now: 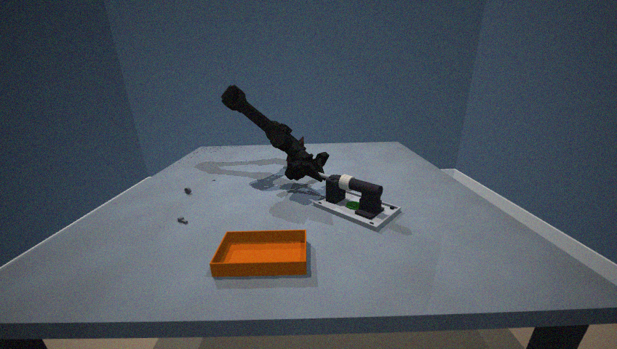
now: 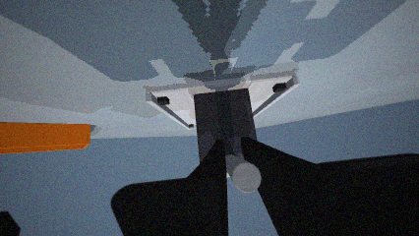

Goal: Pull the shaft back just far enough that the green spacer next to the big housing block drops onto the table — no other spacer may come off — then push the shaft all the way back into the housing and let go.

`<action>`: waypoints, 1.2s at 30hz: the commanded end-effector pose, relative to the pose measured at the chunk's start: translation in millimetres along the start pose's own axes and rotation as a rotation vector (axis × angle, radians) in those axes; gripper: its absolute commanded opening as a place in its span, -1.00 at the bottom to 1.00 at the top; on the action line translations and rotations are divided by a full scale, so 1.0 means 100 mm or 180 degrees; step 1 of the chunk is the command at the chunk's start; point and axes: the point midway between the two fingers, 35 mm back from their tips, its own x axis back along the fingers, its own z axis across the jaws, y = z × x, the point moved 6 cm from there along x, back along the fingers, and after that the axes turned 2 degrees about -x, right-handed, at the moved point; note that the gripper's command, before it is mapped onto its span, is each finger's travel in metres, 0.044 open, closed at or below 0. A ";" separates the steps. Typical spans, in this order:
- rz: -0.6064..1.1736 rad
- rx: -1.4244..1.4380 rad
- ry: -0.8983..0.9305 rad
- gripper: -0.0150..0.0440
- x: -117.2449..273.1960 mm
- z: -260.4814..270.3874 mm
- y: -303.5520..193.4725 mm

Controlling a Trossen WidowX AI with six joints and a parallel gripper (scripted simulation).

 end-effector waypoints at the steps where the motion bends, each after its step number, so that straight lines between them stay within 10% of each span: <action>1: 0.0007 -0.0007 -0.0006 -0.49 -0.02 0.00 -0.02; 36: 0.0009 -0.0008 -0.0004 -0.49 -0.14 0.00 -0.08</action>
